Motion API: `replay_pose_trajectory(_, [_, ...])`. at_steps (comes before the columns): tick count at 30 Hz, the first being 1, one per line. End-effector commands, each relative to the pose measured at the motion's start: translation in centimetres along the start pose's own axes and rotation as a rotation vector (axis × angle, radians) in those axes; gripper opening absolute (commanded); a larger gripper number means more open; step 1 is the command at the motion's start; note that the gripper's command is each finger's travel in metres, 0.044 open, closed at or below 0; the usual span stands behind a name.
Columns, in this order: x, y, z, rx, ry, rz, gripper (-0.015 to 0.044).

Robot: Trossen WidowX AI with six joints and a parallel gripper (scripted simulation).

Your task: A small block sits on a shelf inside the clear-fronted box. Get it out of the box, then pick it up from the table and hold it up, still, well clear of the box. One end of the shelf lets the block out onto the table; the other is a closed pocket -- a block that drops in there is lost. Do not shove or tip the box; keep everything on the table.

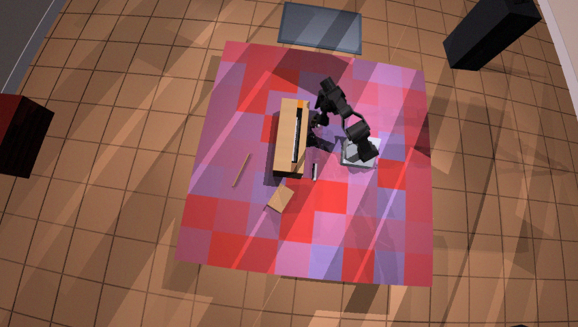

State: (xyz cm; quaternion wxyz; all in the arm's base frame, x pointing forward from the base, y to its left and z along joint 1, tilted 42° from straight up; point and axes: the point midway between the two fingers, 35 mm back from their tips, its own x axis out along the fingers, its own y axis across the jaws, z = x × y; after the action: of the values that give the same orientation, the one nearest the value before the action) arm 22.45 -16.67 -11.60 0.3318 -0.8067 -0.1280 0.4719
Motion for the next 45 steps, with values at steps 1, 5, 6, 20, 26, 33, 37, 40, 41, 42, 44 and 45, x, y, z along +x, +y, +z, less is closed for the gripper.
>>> replay_pose_trajectory(1, [1.0, -0.2, 0.6, 0.002, 0.007, -0.002, 0.0285])
replay_pose_trajectory(5, [1.4, -0.2, 0.7, 0.002, 0.006, -0.002, 0.0285])
replay_pose_trajectory(6, [1.5, -0.2, 0.8, 0.002, 0.006, -0.002, 0.0285])
replay_pose_trajectory(20, [3.7, -0.2, 1.5, 0.002, 0.006, -0.002, 0.0285])
replay_pose_trajectory(26, [4.6, -0.2, 1.8, 0.003, 0.007, -0.002, 0.0285])
replay_pose_trajectory(33, [5.6, -0.3, 2.2, 0.003, 0.007, -0.003, 0.0285])
replay_pose_trajectory(37, [6.2, -0.3, 2.5, 0.003, 0.007, -0.004, 0.0285])
replay_pose_trajectory(40, [6.6, -0.4, 2.7, 0.003, 0.008, -0.005, 0.0285])
replay_pose_trajectory(41, [6.7, -0.4, 2.7, 0.003, 0.008, -0.005, 0.0285])
replay_pose_trajectory(42, [6.7, -0.4, 2.7, 0.003, 0.008, -0.005, 0.0285])
replay_pose_trajectory(44, [6.7, -0.4, 2.7, 0.003, 0.008, -0.005, 0.0233])
replay_pose_trajectory(45, [6.7, -0.4, 2.7, 0.003, 0.008, -0.005, 0.0206])
